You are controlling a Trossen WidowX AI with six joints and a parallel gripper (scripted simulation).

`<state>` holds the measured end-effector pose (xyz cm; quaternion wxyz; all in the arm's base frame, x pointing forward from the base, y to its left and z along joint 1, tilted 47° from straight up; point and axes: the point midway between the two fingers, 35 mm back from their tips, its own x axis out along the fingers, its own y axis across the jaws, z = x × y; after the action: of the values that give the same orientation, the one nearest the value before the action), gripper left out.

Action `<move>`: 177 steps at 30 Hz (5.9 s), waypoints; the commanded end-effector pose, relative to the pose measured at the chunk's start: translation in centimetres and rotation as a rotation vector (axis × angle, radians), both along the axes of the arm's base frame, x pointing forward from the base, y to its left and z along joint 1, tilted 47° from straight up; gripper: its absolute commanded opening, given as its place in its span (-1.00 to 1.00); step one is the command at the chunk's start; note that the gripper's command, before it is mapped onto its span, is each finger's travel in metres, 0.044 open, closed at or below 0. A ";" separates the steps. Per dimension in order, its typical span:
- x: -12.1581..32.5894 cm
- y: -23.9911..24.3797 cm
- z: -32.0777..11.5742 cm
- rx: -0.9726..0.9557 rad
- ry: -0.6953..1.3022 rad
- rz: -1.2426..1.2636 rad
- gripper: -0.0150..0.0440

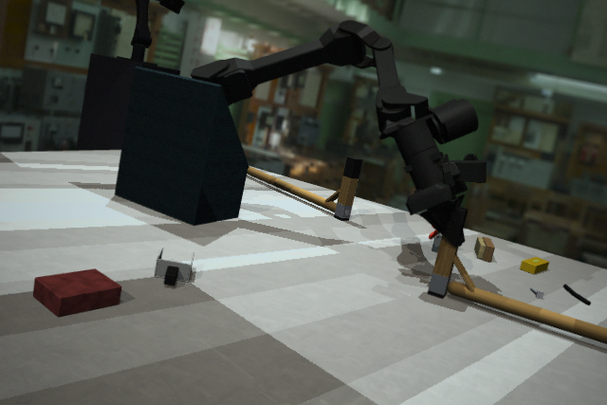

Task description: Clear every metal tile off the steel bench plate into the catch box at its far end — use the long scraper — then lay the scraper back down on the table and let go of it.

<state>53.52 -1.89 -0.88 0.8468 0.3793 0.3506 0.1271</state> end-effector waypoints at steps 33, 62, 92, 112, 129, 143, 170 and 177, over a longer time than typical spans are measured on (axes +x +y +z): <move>-5.1 0.2 -0.8 0.000 0.003 -0.007 -0.49; -9.3 0.6 -1.3 -0.001 0.002 -0.010 -0.49; -14.0 1.3 -1.5 -0.001 0.002 -0.013 -0.49; -17.1 2.0 -1.4 -0.001 0.001 -0.014 -0.49; -19.8 2.6 -1.2 -0.001 0.001 -0.016 -0.49; -19.5 2.7 -1.5 0.003 0.011 -0.014 -0.49; -19.6 2.7 -1.5 0.004 0.012 -0.014 -0.49; -19.6 2.7 -1.5 0.004 0.012 -0.014 -0.49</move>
<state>33.94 0.81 -2.40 0.8448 0.3840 0.3528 0.1195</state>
